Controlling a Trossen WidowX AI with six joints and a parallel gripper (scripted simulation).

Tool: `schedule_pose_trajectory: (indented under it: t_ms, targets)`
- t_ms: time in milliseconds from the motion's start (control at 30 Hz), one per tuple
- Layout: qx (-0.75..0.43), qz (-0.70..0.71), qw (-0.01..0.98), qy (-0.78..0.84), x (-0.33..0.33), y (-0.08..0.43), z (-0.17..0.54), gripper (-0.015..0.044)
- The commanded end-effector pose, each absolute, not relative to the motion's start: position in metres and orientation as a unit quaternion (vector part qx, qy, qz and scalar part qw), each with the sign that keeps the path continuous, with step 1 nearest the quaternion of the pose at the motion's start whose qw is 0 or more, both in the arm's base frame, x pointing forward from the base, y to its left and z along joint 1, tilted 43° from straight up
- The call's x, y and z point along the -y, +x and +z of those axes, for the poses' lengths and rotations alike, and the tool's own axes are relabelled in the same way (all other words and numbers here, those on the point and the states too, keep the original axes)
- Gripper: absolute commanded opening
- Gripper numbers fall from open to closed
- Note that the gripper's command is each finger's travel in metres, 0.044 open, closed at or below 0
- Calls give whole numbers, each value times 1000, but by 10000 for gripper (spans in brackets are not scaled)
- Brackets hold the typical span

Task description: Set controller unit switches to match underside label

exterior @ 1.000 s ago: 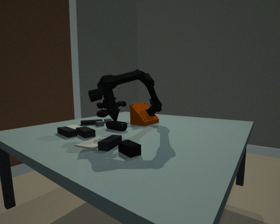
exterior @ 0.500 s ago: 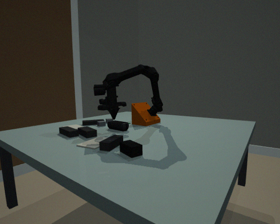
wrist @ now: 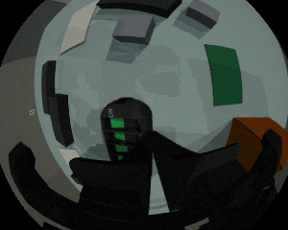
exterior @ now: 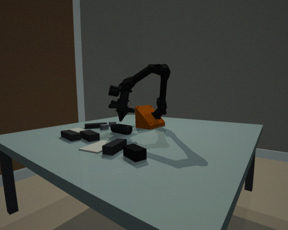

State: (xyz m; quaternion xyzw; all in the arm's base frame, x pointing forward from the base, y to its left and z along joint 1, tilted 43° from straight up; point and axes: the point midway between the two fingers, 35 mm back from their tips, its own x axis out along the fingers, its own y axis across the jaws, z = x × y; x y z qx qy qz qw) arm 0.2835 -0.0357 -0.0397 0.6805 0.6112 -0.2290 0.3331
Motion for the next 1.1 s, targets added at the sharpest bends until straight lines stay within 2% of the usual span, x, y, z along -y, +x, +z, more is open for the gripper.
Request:
schedule_pose_trajectory:
  t_ms: [0,467,1067]
  targets:
    - [-595,-218,342,694,35,268,-44,0]
    - [-597,-218,341,693,36,270,-44,0]
    - [-720,-270,293,568,-20,360,-6,0]
